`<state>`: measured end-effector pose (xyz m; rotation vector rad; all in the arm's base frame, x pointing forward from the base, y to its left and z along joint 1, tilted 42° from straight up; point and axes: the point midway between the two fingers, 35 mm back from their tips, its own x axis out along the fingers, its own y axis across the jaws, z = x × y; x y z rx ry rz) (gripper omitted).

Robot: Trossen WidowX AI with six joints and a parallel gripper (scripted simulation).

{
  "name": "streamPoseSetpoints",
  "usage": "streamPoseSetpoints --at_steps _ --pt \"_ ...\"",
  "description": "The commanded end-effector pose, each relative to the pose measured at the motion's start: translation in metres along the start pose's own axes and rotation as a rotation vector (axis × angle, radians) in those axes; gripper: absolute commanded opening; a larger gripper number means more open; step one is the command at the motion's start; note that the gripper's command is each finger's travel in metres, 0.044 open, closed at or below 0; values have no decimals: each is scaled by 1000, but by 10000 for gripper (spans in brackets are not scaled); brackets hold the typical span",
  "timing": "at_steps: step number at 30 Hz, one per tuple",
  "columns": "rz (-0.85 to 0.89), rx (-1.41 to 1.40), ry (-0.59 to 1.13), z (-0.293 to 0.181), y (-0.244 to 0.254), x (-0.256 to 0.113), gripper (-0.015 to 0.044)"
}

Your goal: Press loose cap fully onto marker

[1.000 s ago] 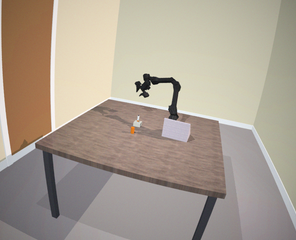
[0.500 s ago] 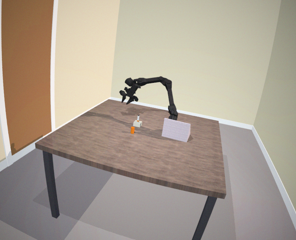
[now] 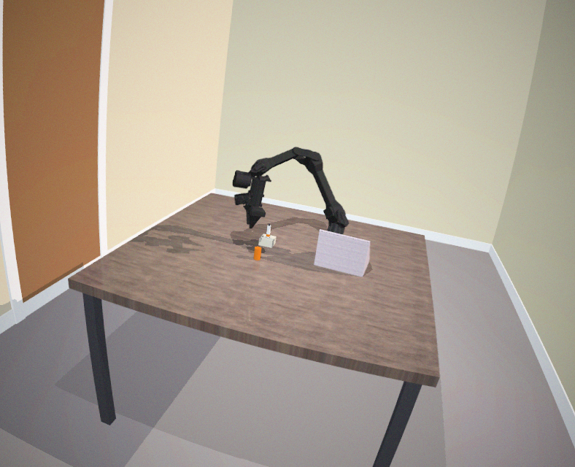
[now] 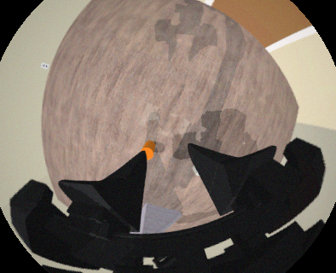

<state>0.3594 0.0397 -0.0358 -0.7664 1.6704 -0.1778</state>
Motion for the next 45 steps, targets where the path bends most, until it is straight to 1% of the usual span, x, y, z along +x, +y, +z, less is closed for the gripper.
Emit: streamPoseSetpoints --at_steps 1,8,9,12,13,17,20,26,45 --pt "-22 -332 121 -26 48 10 245" --pt "-23 -349 128 -30 48 10 245" --pt "-23 -349 128 -31 48 13 245" --pt "-24 -348 128 -34 47 42 245" --pt "-25 -348 128 -35 47 45 245" --pt "-25 -348 128 -35 46 46 245" --pt "-25 -348 129 -39 45 58 245" --pt "-25 -348 129 -39 45 62 245" --pt "-26 -348 129 -42 43 92 245"
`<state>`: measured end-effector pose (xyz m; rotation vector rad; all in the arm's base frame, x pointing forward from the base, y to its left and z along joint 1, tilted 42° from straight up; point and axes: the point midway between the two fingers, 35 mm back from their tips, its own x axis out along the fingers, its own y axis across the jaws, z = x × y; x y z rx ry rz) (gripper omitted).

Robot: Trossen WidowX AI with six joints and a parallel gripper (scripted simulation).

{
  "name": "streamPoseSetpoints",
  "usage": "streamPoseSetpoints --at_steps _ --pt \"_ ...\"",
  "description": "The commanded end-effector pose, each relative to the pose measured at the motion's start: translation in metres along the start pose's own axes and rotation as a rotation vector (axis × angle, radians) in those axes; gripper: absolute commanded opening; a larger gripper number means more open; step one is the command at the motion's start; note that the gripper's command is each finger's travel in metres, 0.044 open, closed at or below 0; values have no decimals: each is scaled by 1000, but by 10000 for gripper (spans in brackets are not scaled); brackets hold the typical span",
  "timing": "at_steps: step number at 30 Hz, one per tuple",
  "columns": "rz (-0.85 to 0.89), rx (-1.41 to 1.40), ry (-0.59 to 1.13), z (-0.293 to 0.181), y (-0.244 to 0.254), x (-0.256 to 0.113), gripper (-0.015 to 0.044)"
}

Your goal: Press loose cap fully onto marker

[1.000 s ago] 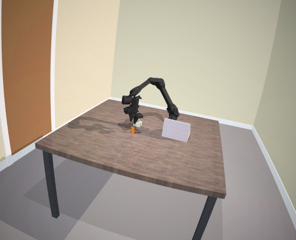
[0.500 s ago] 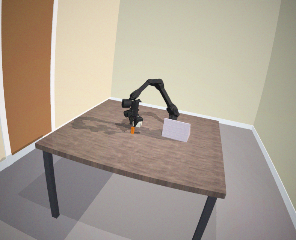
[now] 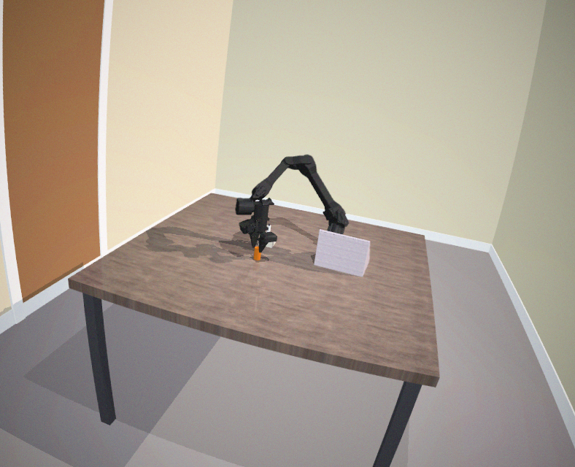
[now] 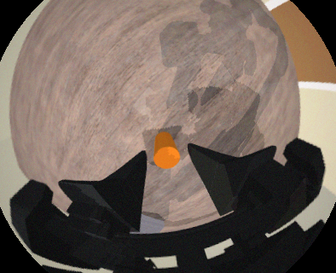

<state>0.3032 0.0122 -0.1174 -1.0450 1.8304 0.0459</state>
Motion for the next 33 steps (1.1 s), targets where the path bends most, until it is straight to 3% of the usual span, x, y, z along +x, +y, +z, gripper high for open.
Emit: streamPoseSetpoints --at_steps 1,14,18,27,30,33 --pt "-2 -10 10 -2 2 9 245" --pt "-3 -10 11 -4 2 27 245" --pt "-3 -10 11 -4 2 27 140" --pt "-3 -10 11 -4 1 27 80" --pt "-2 -10 11 -3 1 22 1" --pt "-2 -10 10 -2 1 11 0"
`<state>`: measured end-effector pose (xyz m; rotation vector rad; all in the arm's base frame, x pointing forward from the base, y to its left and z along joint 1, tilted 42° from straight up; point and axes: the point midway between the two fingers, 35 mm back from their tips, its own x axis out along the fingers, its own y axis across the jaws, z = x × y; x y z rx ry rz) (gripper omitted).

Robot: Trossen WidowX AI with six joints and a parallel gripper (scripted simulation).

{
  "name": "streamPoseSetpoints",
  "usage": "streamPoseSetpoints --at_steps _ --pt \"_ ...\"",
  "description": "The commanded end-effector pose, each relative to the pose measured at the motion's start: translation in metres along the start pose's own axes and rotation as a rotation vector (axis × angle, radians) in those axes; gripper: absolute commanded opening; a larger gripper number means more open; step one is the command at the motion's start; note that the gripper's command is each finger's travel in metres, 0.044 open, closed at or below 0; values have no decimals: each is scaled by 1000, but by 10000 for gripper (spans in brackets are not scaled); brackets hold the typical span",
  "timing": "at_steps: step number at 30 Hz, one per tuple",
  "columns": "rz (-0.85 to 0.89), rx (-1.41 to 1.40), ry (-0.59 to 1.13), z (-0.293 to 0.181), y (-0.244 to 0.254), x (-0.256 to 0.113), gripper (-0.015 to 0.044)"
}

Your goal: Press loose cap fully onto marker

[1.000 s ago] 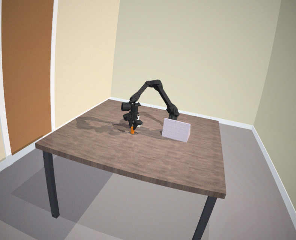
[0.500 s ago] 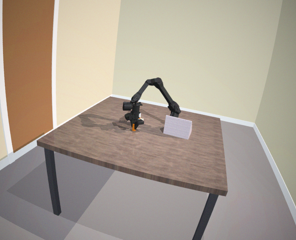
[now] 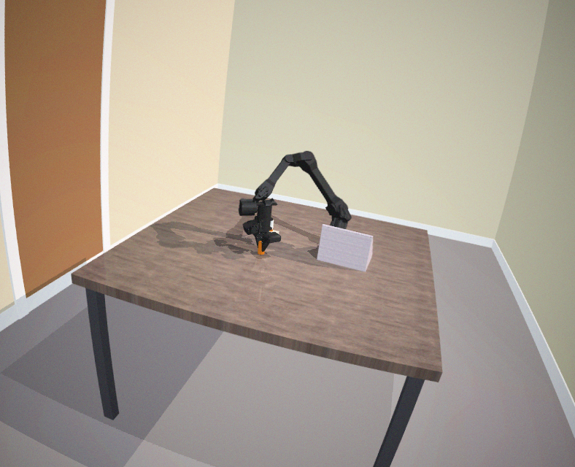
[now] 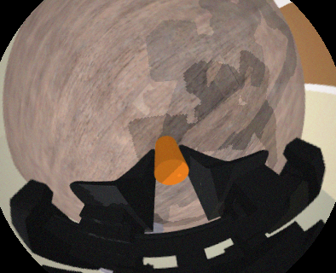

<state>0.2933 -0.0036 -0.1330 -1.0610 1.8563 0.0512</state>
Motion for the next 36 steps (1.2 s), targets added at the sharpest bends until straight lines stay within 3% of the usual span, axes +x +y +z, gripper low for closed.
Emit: streamPoseSetpoints --at_steps 1,12,36 --pt "-3 8 -15 4 -2 -16 0" --pt "-2 8 -16 3 -1 -55 0" --pt "1 36 -24 -40 -54 -84 0"
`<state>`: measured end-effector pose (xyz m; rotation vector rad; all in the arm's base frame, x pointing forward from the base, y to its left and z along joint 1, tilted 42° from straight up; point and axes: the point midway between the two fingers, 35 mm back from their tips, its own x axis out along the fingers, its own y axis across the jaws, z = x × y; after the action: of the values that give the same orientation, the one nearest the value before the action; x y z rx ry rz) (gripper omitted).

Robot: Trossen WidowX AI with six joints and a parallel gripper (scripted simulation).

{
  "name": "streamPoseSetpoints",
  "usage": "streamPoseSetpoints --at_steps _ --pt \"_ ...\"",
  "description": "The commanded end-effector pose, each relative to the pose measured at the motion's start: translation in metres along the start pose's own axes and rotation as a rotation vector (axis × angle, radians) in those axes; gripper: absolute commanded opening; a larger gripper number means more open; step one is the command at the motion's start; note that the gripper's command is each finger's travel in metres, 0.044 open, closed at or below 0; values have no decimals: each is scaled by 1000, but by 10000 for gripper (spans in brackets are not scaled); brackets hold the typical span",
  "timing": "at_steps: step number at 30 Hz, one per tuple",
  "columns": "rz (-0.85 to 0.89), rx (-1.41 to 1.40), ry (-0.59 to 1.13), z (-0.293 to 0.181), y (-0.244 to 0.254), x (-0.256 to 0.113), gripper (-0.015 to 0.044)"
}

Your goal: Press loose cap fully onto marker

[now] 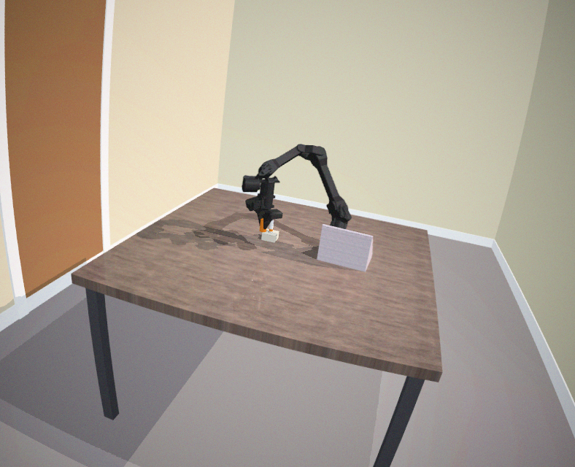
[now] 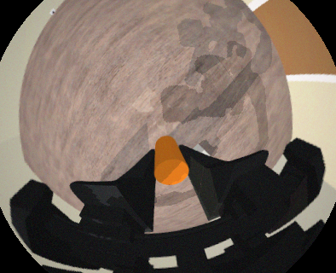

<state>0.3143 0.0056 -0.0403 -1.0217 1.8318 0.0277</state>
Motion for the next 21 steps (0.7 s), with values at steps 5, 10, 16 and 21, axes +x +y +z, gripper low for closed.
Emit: streamPoseSetpoints --at_steps 5,10,16,21 --pt "-5 -12 1 -22 -25 -13 0" --pt "-7 -18 3 -37 -39 -19 0" --pt "-9 -25 7 -56 -55 -27 0" --pt "-10 -30 11 -73 -67 -32 0"
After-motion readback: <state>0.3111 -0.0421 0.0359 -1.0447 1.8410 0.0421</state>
